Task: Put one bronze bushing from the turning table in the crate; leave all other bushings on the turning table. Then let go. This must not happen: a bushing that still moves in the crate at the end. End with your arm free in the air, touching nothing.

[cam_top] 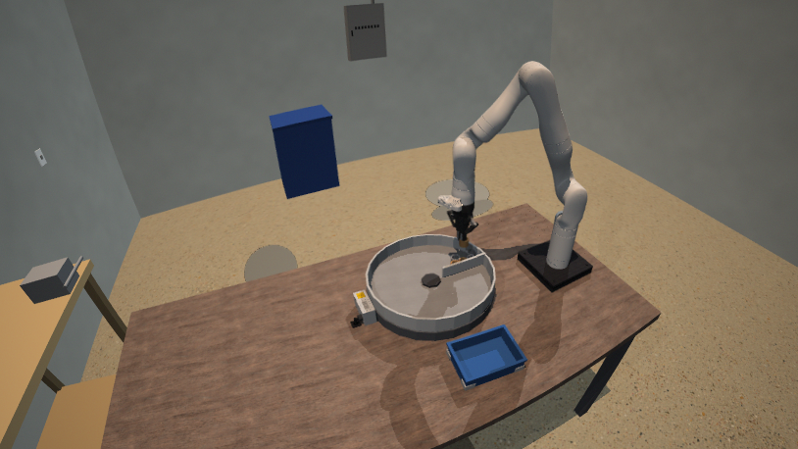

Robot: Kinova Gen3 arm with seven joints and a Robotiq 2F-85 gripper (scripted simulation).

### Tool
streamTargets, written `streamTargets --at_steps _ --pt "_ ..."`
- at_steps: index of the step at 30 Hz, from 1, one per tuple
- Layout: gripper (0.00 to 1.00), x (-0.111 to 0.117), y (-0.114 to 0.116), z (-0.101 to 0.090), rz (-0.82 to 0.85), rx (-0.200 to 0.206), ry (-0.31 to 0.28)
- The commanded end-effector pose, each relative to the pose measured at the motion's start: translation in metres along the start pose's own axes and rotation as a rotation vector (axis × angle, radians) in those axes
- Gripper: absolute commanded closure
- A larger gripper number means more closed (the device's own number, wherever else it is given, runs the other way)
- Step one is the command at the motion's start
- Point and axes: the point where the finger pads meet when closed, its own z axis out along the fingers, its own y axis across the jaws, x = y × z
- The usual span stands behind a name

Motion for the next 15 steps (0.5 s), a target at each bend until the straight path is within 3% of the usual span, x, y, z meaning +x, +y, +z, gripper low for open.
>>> streamTargets --at_steps 1,4,15 --pt "1.00 0.001 0.001 -0.008 0.000 -0.002 0.003" --pt "1.00 0.001 0.001 -0.021 0.000 -0.003 0.004" --pt "1.00 0.001 0.001 -0.021 0.000 -0.003 0.004"
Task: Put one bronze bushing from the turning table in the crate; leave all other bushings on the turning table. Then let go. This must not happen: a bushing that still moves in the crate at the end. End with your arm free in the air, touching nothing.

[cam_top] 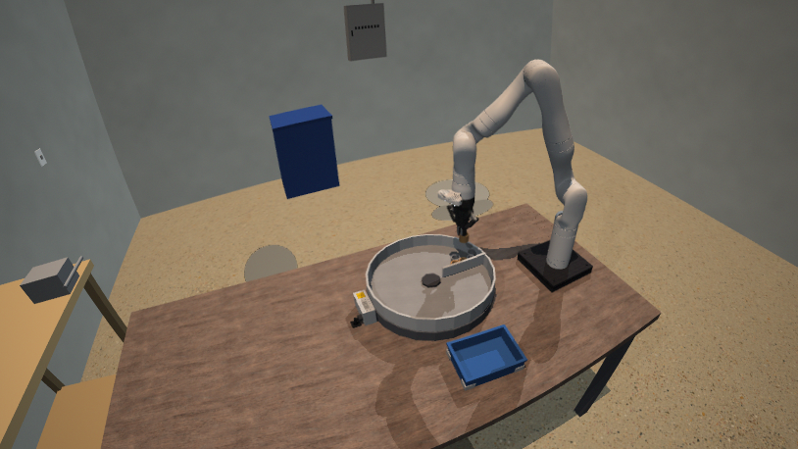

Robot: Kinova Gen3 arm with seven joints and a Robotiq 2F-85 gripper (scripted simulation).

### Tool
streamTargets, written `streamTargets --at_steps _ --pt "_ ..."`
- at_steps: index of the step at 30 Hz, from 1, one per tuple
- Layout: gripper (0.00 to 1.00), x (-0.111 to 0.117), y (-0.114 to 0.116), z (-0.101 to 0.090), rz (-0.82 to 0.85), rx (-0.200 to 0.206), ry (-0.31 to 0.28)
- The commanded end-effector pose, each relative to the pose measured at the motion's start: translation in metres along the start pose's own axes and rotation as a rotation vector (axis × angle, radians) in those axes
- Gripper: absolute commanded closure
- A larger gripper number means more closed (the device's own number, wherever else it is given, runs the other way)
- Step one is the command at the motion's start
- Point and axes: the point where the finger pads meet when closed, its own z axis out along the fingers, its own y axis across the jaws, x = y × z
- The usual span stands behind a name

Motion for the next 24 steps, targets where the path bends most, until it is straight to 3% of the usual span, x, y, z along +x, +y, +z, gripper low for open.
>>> streamTargets --at_steps 1,6,18,23,24 --pt "1.00 0.000 0.000 -0.001 0.000 -0.001 0.002" --pt "1.00 0.026 -0.048 -0.001 0.000 -0.001 0.002" --pt "1.00 0.026 -0.048 -0.001 0.000 -0.001 0.002" --pt "1.00 0.052 -0.097 -0.001 0.000 -0.001 0.002" --pt "1.00 0.052 -0.097 -0.001 0.000 -0.001 0.002"
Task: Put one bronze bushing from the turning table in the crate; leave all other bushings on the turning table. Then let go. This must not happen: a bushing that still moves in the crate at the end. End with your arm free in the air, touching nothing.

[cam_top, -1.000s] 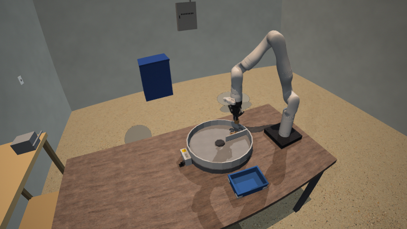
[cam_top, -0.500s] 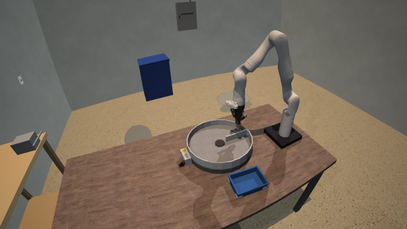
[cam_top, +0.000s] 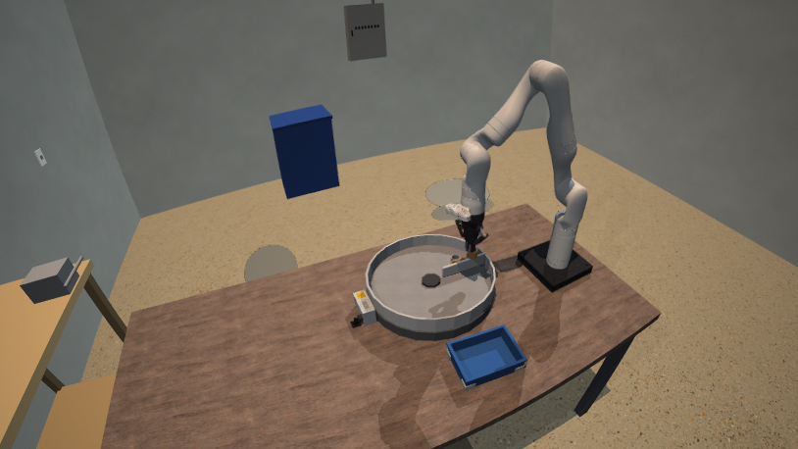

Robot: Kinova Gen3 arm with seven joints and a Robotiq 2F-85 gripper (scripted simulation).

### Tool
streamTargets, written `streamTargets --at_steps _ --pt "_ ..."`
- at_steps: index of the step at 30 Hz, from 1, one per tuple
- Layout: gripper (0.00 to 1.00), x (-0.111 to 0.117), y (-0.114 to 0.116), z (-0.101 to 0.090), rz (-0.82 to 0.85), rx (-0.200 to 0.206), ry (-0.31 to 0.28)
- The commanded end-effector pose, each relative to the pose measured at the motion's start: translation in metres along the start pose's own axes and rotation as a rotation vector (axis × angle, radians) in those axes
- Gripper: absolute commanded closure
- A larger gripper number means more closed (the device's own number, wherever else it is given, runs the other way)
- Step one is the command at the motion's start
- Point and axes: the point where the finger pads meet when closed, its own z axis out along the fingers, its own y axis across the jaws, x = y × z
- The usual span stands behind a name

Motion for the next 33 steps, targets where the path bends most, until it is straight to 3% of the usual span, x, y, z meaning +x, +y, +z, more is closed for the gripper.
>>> streamTargets --at_steps 1,11,16,28,33 --pt "1.00 0.010 -0.017 -0.001 -0.041 -0.002 0.002" --pt "1.00 0.010 -0.017 -0.001 -0.041 -0.002 0.002" --pt "1.00 0.034 -0.067 -0.001 -0.041 -0.002 0.002" --pt "1.00 0.034 -0.067 -0.001 -0.041 -0.002 0.002" --pt "1.00 0.058 -0.116 -0.001 -0.040 -0.002 0.003"
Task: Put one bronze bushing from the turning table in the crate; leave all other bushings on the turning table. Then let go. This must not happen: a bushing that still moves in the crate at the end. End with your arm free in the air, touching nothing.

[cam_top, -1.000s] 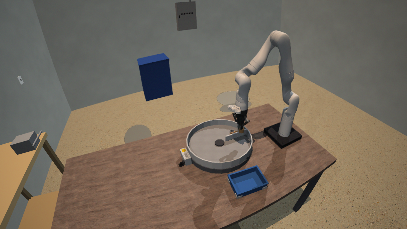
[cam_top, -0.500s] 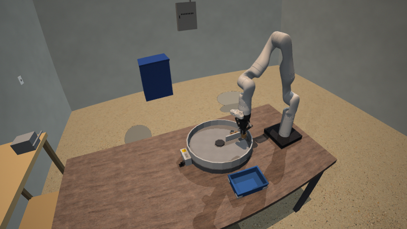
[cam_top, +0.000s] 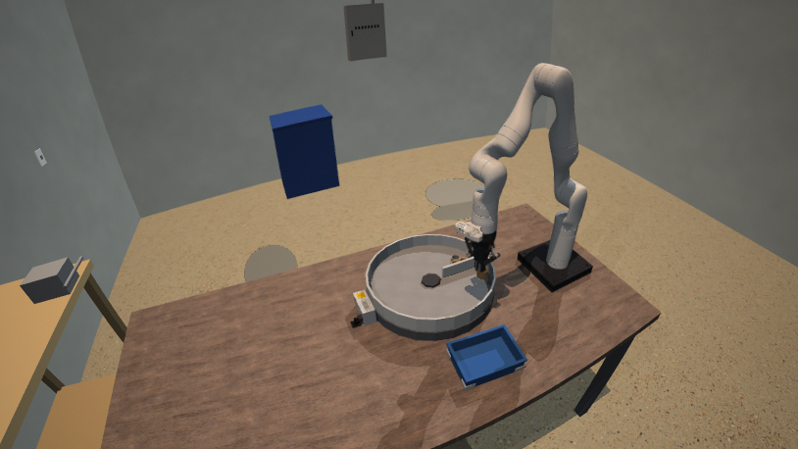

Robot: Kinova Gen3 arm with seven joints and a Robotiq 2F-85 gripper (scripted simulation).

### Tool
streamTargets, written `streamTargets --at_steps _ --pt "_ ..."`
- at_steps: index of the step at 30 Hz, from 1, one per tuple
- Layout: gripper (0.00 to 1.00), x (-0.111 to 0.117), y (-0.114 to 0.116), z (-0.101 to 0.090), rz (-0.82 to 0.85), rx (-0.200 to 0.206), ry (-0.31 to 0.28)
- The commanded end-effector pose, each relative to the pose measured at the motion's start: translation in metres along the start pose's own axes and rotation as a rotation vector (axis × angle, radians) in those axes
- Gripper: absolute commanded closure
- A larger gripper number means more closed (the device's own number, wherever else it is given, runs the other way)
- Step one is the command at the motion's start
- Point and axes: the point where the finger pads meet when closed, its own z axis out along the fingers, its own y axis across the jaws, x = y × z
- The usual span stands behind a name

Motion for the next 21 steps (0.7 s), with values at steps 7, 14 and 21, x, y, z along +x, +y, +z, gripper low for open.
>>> streamTargets --at_steps 7,14,21 --pt "1.00 0.012 -0.025 0.001 -0.041 -0.001 0.001" --pt "1.00 0.022 -0.045 0.000 -0.041 -0.001 0.002" --pt "1.00 0.036 -0.075 0.000 -0.041 -0.001 0.002"
